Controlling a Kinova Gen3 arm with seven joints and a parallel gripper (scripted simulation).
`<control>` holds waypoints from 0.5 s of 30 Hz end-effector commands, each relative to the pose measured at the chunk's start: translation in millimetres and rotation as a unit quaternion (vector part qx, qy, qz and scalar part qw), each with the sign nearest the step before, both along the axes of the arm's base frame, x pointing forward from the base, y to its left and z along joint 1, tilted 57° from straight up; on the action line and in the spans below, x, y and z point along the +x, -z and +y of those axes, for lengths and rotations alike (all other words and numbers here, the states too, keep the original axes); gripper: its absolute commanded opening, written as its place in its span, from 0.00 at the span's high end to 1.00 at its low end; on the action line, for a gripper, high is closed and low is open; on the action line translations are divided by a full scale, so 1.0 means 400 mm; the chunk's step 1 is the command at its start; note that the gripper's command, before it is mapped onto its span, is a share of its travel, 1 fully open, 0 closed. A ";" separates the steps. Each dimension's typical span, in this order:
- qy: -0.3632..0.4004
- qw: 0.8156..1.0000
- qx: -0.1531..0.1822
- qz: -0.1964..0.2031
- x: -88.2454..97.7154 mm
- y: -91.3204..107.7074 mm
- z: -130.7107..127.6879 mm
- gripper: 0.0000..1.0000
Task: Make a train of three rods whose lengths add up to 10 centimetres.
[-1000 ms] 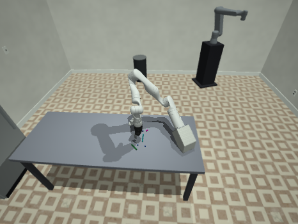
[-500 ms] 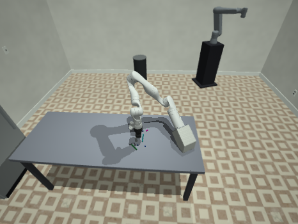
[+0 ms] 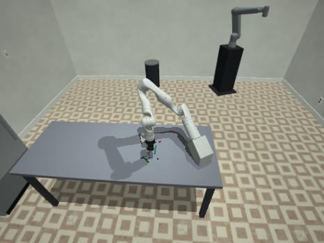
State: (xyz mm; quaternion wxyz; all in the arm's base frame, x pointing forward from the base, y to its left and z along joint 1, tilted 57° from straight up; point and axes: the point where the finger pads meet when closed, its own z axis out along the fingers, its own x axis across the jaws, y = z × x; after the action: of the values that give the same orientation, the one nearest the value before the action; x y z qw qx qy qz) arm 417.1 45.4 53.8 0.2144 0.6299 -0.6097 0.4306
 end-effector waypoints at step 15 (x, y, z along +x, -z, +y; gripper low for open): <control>-0.004 1.000 -0.001 0.005 0.001 0.003 0.003 0.46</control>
State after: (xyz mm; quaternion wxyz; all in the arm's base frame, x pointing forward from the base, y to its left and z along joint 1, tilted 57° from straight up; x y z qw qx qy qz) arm 417.4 45.7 52.5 0.2175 0.6339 -0.6059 0.4287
